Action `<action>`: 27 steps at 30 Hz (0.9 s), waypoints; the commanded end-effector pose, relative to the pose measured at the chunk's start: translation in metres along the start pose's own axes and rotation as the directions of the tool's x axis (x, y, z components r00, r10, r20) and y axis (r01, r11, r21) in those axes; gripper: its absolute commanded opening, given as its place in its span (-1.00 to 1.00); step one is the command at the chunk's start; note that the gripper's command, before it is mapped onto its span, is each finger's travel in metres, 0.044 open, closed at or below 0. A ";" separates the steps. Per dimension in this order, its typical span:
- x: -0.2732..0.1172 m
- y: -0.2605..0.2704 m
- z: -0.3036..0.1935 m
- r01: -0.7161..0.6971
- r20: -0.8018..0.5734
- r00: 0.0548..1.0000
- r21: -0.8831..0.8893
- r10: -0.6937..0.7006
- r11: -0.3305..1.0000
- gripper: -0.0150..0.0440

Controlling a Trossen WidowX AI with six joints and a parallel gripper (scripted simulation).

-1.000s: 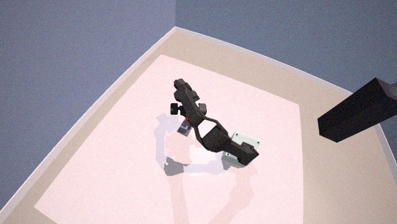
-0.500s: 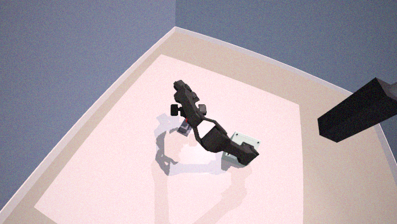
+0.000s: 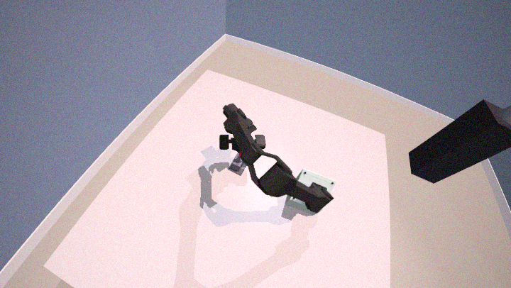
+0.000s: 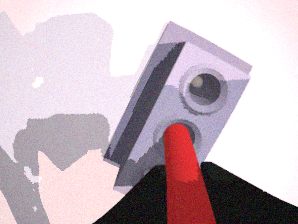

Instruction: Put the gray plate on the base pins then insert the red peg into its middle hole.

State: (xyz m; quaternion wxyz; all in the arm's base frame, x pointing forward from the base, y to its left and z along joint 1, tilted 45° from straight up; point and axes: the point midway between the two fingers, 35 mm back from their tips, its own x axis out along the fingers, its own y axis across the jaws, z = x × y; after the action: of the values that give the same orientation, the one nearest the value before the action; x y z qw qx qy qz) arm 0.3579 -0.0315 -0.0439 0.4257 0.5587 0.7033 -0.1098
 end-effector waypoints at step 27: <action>0.000 0.000 0.000 0.000 -0.001 1.000 0.001 0.000 1.000 0.02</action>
State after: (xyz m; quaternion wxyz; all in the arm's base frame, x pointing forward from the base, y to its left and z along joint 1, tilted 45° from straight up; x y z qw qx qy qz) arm 0.3577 -0.0312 -0.0439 0.4257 0.5589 0.7031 -0.1099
